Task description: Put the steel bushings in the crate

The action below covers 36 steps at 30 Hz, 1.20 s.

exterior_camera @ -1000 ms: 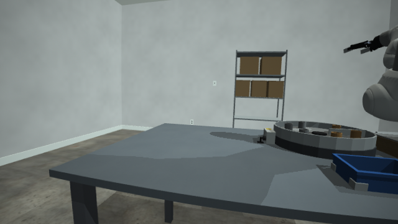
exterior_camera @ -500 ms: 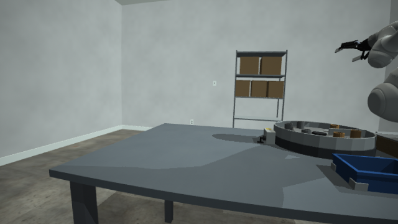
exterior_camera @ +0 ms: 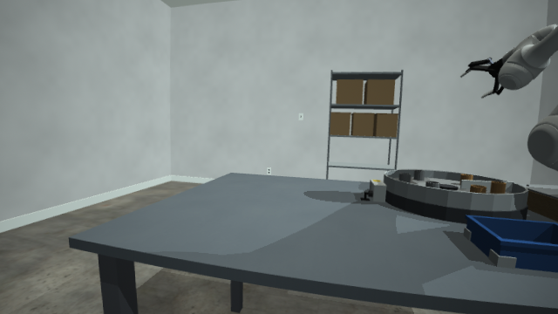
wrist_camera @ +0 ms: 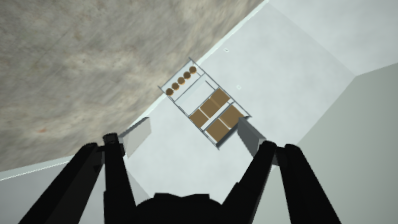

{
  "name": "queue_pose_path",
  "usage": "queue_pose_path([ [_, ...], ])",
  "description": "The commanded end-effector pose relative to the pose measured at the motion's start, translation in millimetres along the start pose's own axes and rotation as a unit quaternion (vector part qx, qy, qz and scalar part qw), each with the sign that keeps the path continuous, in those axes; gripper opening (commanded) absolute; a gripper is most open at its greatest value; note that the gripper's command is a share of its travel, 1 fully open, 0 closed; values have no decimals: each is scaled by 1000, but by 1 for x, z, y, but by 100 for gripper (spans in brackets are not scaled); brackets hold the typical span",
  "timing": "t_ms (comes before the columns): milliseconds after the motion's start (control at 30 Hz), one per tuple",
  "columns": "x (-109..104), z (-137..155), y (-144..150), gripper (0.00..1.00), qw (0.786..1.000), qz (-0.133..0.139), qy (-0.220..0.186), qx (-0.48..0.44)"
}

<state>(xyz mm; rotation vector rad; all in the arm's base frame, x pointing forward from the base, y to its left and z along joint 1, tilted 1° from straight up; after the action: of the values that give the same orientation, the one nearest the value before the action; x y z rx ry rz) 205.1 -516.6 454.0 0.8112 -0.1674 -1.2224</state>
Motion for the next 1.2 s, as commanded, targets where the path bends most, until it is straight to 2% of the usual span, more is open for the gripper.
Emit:
queue_pose_path([
  [0,3,-27,6,100,996,-25,25,76],
  [100,3,-33,8,100,995,-29,29,92],
  [167,1,-52,13,100,988,-44,41,142],
  [400,0,-56,14,100,986,-48,44,152],
  [433,-4,-80,20,100,974,-68,59,209],
  [1167,-4,-80,20,100,974,-68,59,210],
])
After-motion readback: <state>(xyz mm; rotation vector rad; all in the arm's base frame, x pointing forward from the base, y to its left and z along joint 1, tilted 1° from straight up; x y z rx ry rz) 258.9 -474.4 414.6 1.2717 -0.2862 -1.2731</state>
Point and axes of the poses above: the point where the finger pads meet when closed, its own x axis out along the fingers, its own y axis across the jaws, z = x × y, the point moved 10 cm from there along -x, back along the fingers, and after that the axes turned 7 degrees about -x, right-handed, at the moved point
